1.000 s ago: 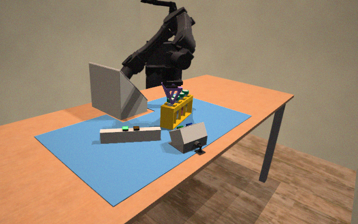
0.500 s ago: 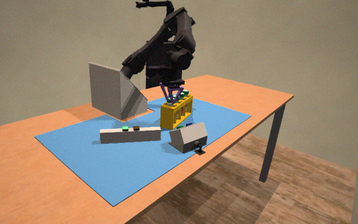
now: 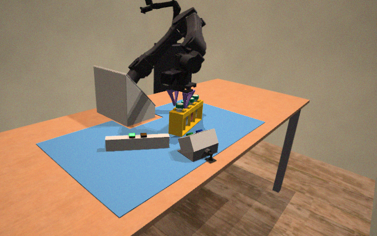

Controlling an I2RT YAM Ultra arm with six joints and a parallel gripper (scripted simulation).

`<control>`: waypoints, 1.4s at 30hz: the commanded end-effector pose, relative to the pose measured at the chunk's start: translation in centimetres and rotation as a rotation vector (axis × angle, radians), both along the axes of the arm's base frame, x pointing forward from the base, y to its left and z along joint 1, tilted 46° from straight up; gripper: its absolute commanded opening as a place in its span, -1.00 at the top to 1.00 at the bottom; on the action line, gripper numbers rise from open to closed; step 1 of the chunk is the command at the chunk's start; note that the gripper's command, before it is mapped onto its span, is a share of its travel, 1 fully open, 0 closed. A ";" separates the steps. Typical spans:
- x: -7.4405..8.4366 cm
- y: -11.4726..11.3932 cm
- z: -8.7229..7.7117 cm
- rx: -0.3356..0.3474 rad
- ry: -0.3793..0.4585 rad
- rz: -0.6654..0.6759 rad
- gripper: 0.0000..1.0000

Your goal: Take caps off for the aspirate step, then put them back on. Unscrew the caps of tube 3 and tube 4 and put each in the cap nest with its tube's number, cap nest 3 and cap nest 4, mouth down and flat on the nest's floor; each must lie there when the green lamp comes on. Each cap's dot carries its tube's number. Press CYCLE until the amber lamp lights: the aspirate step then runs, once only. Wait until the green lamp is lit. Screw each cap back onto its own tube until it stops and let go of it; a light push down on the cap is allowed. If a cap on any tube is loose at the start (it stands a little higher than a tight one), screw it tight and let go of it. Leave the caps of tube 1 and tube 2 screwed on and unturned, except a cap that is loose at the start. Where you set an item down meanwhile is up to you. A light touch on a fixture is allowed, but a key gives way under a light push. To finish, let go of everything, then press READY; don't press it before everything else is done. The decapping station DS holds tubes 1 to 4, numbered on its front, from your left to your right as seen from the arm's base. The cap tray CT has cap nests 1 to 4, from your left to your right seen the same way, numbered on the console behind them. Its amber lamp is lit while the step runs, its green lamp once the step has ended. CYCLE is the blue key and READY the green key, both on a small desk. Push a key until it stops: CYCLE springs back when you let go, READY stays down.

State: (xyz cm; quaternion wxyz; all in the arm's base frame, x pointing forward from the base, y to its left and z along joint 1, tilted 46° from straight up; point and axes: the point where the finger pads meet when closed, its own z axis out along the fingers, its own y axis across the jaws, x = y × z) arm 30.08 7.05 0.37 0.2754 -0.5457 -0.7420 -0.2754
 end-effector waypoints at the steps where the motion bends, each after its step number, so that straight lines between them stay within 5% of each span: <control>1: 0.3 -0.5 0.2 0.015 -0.143 0.117 0.02; 28: 0.3 -0.6 0.1 0.115 -0.850 0.816 0.02; 33: 0.3 -0.6 0.1 0.127 -0.934 0.900 0.02; 39: 0.3 -0.7 0.1 0.127 -0.934 0.900 0.02; 40: 0.3 -0.7 0.1 0.127 -0.934 0.900 1.00; 42: 0.3 -0.7 0.1 0.127 -0.934 0.900 1.00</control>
